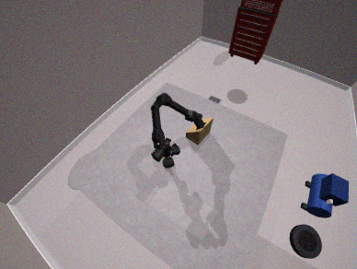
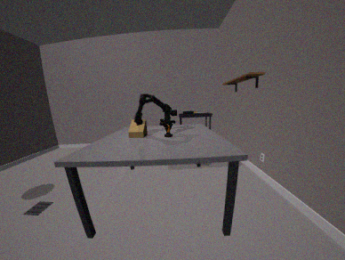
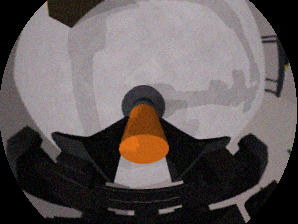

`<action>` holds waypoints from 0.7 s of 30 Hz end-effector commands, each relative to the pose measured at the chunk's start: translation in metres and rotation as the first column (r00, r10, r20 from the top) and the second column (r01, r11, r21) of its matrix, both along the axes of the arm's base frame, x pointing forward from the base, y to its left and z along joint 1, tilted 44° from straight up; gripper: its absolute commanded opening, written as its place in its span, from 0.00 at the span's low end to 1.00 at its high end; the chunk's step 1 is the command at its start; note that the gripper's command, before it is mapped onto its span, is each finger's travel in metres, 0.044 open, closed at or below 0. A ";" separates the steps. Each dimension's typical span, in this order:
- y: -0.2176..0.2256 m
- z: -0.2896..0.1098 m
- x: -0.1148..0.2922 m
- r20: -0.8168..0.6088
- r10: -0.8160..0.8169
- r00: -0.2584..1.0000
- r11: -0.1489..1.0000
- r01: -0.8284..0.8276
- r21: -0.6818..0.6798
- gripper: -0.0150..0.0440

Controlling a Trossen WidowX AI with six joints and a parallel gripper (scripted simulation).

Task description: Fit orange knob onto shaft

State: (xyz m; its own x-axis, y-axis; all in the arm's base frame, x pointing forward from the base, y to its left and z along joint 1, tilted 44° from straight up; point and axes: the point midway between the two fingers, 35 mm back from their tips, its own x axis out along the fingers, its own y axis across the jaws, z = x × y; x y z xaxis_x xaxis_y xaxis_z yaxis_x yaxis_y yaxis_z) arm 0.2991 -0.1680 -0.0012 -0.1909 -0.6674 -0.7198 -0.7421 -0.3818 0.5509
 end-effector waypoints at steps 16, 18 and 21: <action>-0.005 -0.005 -0.002 0.004 -0.001 1.000 1.000 0.001 -0.001 0.25; -0.005 -0.005 -0.002 0.004 -0.001 1.000 1.000 0.001 -0.001 0.30; -0.005 -0.005 -0.002 0.004 -0.001 1.000 1.000 0.001 -0.001 0.43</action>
State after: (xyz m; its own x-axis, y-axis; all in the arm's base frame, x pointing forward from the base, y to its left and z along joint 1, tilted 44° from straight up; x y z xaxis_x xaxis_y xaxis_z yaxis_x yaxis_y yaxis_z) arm 0.2972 -0.1729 -0.0069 -0.1881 -0.6679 -0.7201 -0.7444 -0.3813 0.5482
